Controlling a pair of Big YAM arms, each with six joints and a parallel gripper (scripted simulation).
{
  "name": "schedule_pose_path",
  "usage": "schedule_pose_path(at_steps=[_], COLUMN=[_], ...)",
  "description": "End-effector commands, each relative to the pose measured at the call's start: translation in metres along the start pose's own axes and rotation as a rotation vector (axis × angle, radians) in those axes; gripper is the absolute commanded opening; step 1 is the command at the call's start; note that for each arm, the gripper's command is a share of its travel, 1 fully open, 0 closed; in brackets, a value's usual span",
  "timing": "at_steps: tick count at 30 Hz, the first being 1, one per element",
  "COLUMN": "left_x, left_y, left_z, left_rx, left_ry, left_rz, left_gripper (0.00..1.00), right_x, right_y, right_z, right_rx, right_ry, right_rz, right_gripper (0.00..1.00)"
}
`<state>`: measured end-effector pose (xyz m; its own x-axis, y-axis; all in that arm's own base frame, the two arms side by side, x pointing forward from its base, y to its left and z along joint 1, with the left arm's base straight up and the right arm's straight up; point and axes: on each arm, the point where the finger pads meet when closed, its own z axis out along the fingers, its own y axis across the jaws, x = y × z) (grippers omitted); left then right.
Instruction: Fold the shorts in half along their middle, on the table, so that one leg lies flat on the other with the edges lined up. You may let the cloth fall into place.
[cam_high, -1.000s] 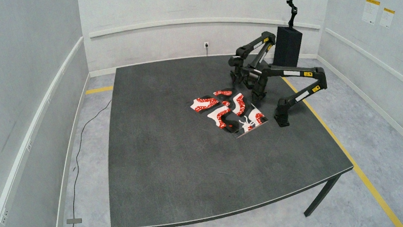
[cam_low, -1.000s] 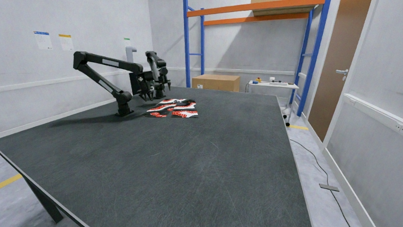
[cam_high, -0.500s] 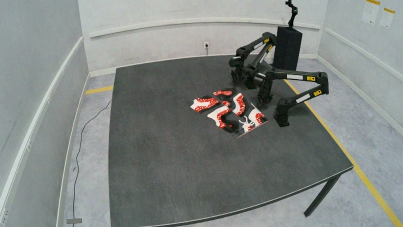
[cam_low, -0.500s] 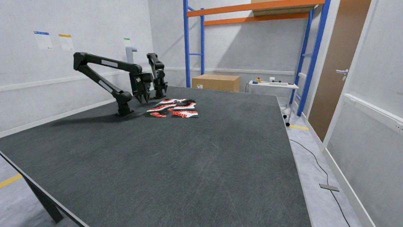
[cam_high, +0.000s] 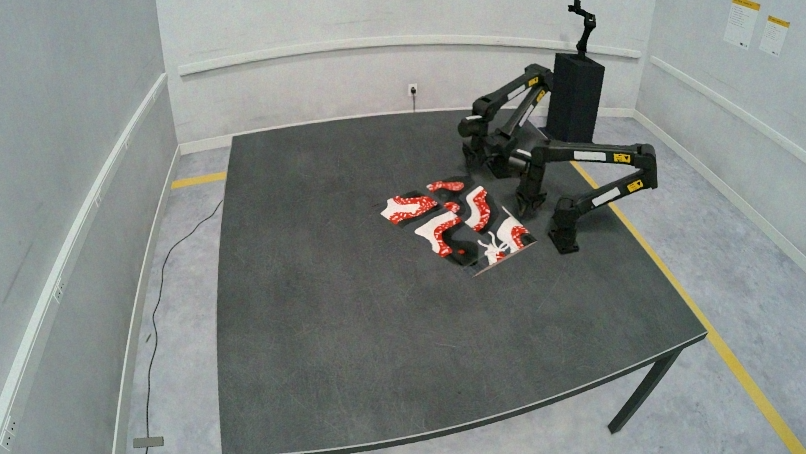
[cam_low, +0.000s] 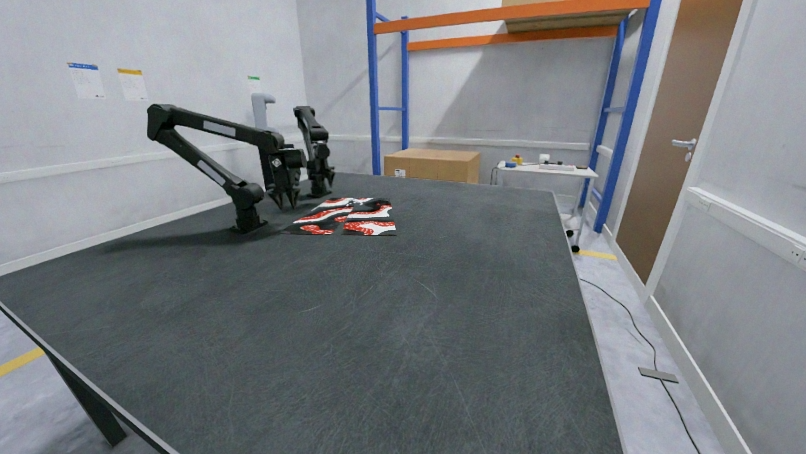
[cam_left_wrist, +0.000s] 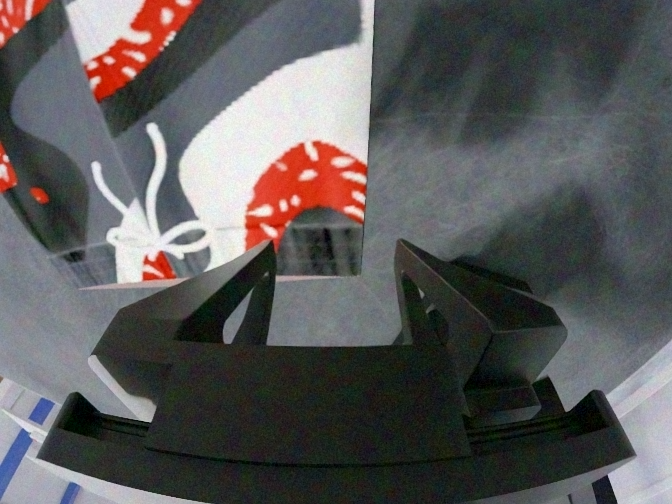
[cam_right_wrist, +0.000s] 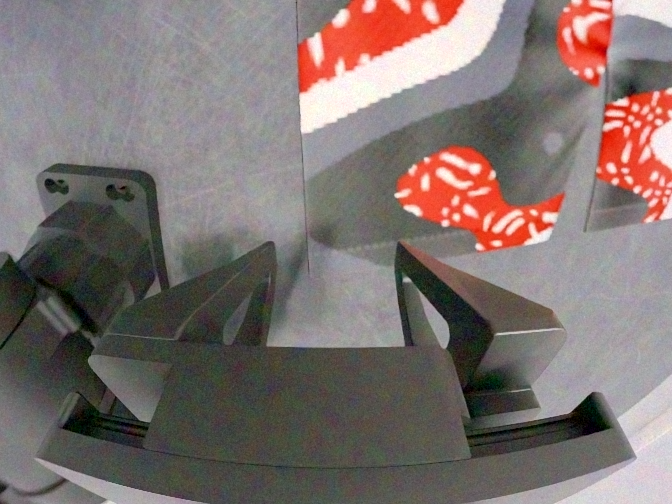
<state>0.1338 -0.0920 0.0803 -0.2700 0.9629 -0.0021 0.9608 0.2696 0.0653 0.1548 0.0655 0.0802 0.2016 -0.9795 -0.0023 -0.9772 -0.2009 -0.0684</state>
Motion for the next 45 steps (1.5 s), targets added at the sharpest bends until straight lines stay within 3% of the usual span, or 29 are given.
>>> schedule_pose_path(at_steps=[1,17,26,27,45], left_x=[-0.004,-0.003,-0.01,-0.002,-0.002], left_y=[0.0,-0.001,0.004,-0.002,-0.002], left_z=[0.01,0.047,0.046,0.058,0.074], left_rx=[0.001,0.003,-0.015,0.003,0.002], left_ry=[-0.006,-0.006,-0.03,-0.007,-0.008], left_rz=[0.002,0.005,0.0,0.0,0.0], left_gripper=[0.56,0.56,0.56,0.56,0.56], right_x=[0.0,-0.001,-0.003,-0.002,-0.003], right_y=[-0.001,0.003,-0.01,0.004,0.004], right_z=[0.014,0.057,0.046,0.06,0.075], right_rx=[-0.008,-0.009,0.032,-0.008,-0.005], right_ry=[0.002,0.004,-0.004,0.004,0.003], right_rz=[0.011,0.0,0.0,-0.001,-0.008], right_gripper=[0.56,0.56,0.56,0.56,0.56])
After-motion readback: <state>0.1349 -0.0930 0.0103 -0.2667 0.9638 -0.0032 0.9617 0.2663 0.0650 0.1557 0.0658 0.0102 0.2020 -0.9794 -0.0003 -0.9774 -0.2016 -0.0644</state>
